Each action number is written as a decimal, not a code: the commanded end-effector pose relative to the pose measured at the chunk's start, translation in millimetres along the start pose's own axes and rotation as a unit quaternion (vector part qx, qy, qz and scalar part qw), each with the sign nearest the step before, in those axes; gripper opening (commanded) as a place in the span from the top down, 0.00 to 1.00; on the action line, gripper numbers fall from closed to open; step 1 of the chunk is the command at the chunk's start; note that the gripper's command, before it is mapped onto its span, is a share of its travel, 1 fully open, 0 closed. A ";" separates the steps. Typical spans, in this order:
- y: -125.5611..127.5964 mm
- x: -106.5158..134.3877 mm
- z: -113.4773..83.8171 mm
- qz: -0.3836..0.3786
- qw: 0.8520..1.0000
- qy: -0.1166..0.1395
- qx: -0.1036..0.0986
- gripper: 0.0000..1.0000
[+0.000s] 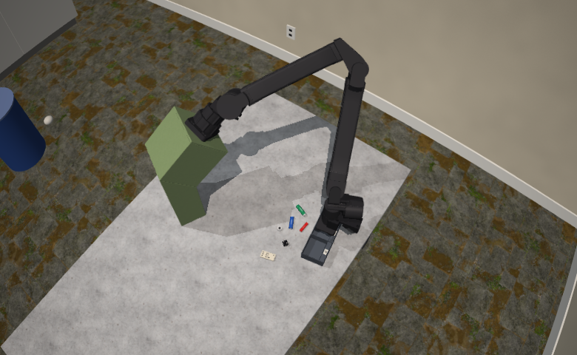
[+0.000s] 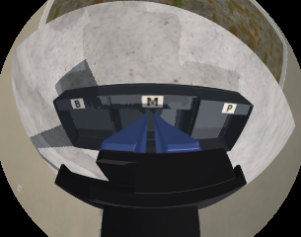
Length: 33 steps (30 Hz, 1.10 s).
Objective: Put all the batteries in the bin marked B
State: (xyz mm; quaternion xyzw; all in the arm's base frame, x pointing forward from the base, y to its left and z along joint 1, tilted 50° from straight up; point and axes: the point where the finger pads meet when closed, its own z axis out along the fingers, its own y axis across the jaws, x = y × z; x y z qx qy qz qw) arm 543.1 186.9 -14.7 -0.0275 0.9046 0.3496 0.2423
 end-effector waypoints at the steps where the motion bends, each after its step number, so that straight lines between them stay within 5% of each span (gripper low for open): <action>1: -18.6 4.0 -0.9 0.008 1.000 -0.001 0.007 0.91; 15: -18.8 2.6 -1.0 0.008 1.000 -0.002 0.007 0.91; 33: -10.2 -4.7 -33.0 0.003 1.000 -0.008 0.006 0.91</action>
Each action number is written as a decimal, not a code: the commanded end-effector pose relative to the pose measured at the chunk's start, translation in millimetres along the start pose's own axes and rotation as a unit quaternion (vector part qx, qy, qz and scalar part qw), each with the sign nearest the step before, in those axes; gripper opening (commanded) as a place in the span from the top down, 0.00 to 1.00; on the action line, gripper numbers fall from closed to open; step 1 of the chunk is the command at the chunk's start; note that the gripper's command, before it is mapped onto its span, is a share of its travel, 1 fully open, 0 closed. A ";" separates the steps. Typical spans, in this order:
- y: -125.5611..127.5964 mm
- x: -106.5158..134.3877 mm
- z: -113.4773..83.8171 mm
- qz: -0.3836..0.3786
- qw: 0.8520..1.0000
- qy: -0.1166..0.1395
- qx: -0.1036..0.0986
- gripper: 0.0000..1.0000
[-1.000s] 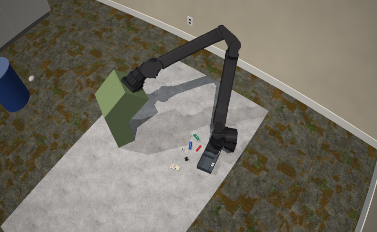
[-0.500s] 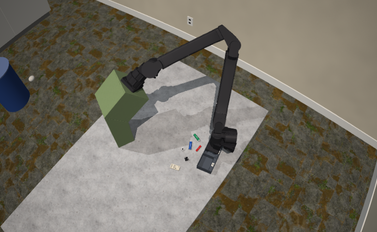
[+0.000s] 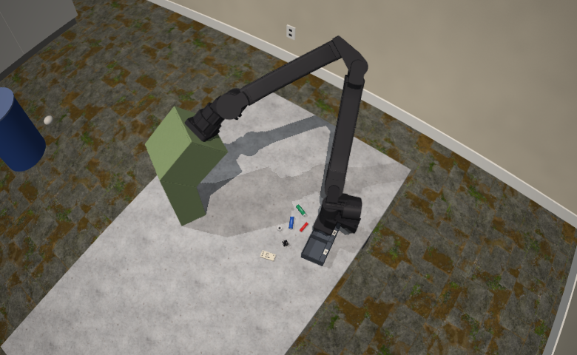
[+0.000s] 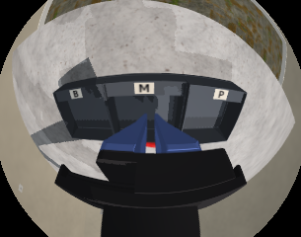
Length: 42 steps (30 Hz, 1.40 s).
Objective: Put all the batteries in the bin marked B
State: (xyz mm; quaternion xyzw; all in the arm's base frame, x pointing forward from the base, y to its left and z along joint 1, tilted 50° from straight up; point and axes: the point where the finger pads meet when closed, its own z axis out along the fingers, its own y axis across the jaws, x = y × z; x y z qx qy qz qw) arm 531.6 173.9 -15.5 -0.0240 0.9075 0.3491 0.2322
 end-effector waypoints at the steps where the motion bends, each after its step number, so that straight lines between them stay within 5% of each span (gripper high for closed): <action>1: -2.4 -13.2 -21.8 -0.003 1.000 -0.016 0.003 0.91; 27: 16.7 -16.3 -23.2 -0.012 1.000 -0.012 -0.004 0.91; 28: 2.2 -16.2 -35.4 -0.004 1.000 -0.016 0.003 0.91; 36: 4.8 -26.0 -56.4 -0.009 1.000 -0.023 0.002 0.91; 42: 7.0 -3.9 -39.1 -0.004 1.000 0.001 0.000 0.91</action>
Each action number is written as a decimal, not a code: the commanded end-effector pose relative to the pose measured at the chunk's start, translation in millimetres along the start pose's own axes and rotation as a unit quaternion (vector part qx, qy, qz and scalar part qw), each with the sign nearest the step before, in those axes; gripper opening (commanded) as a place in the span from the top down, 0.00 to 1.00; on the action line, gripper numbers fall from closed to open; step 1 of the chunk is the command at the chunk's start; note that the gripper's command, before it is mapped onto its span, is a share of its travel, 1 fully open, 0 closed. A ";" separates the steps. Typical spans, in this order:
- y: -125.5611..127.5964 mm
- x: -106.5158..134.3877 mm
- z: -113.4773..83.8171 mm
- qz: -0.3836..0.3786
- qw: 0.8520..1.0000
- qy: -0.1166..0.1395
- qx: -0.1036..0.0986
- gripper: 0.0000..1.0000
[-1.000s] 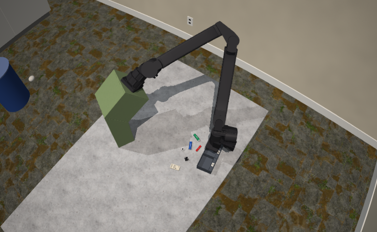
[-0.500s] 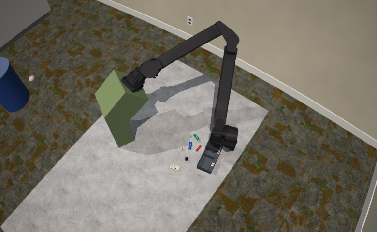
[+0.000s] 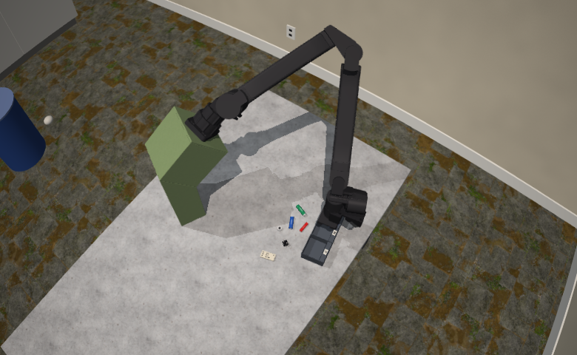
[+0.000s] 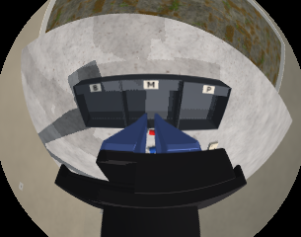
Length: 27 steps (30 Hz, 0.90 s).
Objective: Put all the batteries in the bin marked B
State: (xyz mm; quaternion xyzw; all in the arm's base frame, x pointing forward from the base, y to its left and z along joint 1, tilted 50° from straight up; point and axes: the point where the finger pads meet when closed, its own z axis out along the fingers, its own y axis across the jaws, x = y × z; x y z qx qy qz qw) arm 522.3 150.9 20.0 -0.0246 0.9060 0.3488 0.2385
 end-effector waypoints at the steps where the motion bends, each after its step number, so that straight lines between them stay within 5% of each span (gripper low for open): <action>1: 0.4 6.1 2.5 -0.001 1.000 0.007 0.000 0.91; 17: 89.9 -8.9 -6.0 -0.006 1.000 -0.008 -0.005 0.91; 27: 89.5 -2.6 13.4 -0.002 1.000 -0.003 -0.003 0.91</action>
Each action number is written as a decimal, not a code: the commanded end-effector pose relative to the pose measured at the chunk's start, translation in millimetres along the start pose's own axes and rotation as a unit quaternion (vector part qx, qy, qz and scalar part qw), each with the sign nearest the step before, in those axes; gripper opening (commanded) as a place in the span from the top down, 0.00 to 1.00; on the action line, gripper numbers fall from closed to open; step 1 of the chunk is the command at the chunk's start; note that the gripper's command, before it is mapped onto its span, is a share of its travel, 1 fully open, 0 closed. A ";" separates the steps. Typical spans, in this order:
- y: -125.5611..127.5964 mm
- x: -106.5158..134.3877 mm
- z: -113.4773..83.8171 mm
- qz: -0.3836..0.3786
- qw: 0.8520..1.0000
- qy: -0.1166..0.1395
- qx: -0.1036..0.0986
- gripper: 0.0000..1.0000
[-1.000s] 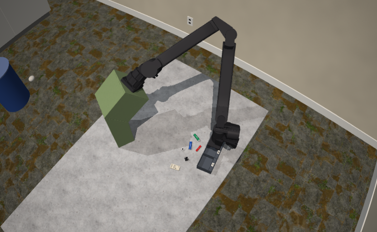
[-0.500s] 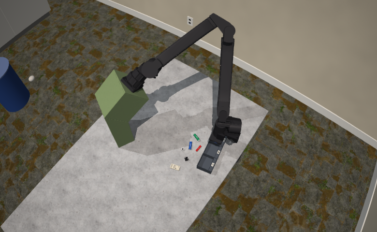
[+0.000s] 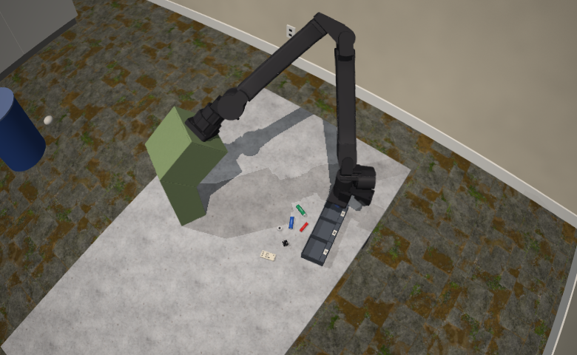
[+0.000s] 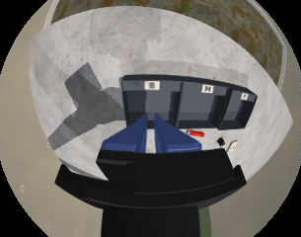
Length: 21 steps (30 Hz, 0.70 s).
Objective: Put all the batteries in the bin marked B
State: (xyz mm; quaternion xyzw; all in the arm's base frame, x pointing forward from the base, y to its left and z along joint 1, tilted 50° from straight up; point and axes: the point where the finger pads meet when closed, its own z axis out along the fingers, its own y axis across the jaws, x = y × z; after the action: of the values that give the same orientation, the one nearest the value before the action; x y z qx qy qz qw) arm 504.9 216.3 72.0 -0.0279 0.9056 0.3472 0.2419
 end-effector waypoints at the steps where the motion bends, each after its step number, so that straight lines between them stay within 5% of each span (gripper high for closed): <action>1: 4.1 -2.4 14.7 0.002 1.000 -0.001 -0.004 0.91; 21: 3.5 1.4 58.0 0.003 1.000 0.001 -0.005 0.91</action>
State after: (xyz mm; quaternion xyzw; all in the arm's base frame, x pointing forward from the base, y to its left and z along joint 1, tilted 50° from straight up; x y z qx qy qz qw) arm 525.6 247.8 43.8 -0.0275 0.9043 0.3494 0.2436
